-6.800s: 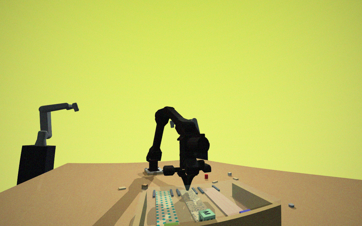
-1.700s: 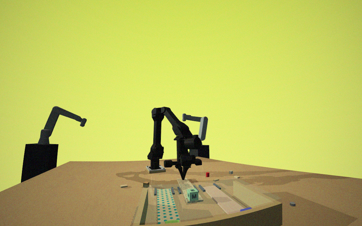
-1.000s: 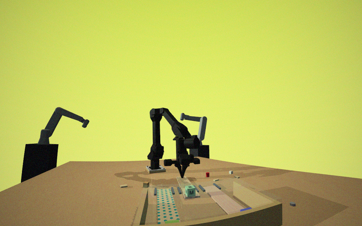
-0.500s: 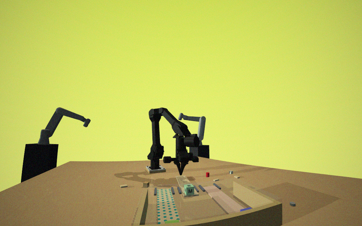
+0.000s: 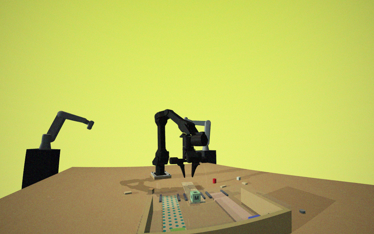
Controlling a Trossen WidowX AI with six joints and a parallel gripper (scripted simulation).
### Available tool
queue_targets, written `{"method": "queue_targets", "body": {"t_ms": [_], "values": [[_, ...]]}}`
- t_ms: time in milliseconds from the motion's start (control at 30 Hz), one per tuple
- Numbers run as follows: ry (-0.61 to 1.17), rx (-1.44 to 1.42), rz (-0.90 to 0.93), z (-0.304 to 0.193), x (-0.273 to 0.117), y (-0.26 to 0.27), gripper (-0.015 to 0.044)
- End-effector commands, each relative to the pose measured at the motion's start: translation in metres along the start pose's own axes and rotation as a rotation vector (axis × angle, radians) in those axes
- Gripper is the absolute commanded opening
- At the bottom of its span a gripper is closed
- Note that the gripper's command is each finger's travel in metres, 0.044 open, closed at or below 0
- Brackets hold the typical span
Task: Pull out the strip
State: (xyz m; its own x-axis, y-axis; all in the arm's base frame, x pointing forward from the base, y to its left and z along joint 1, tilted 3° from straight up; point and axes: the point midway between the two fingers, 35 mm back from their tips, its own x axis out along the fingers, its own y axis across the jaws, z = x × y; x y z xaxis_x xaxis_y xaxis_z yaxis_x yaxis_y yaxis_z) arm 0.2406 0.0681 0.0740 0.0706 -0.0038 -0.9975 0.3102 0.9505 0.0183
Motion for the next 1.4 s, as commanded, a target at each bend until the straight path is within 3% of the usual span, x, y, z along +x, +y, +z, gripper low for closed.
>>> {"method": "queue_targets", "body": {"t_ms": [0, 200, 1367], "values": [[0.002, -0.006, 0.003, 0.015, -0.002, -0.002, 0.0289], [0.0, -0.006, 0.003, 0.036, -0.004, -0.004, 0.044], [-0.012, -0.006, 0.001, 0.158, -0.021, -0.016, 0.044]]}}
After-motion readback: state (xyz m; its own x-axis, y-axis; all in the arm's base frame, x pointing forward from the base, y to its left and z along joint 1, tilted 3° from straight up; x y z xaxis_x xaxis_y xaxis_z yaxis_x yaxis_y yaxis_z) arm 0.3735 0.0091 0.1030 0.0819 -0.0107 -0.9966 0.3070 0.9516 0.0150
